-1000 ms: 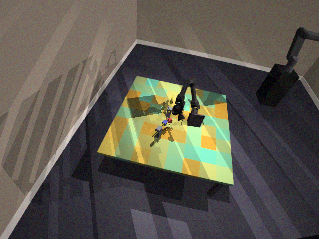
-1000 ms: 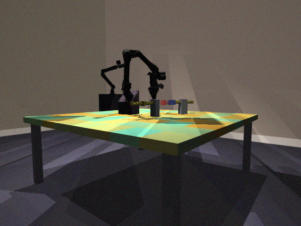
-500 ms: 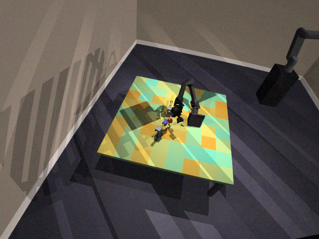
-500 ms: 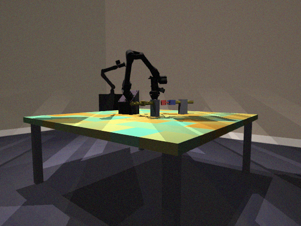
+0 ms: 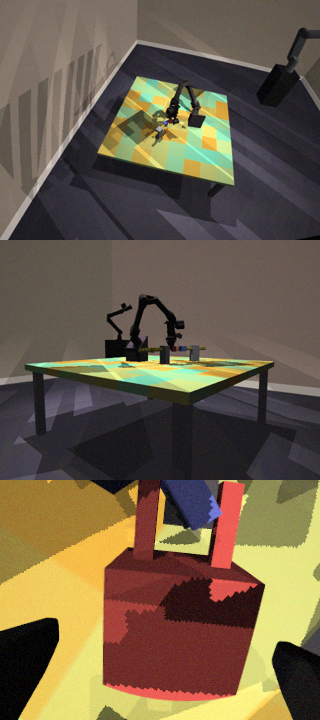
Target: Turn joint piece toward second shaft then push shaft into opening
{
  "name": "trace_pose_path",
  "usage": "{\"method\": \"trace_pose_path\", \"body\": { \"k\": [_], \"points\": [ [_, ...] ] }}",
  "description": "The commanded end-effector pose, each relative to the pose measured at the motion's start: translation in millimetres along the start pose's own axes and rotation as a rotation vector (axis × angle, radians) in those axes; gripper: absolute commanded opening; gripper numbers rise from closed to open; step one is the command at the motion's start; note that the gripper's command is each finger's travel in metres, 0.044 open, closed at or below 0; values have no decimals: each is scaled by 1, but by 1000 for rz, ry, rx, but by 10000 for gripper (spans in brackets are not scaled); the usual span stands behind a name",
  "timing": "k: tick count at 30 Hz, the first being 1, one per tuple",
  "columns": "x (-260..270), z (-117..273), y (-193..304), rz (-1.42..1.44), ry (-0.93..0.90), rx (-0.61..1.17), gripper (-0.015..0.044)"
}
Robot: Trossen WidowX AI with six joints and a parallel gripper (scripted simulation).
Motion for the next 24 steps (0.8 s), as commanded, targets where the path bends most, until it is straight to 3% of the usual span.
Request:
{"method": "trace_pose_path", "body": {
  "k": [1,20,24],
  "points": [
    [0,-4,-4,12,5,11,440],
    [0,-32,-5,11,6,11,440],
    [0,-32,-5,11,6,11,335]
  ]
}}
Point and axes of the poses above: the point midway between the two fingers, 35 mm back from their tips, its own z axis back along the fingers, its own x axis across the jaws, y = z × x, the point moved 9 cm from there along z, back along the fingers, and after that the axes turned 4 degrees about z, right-handed, at the moved point
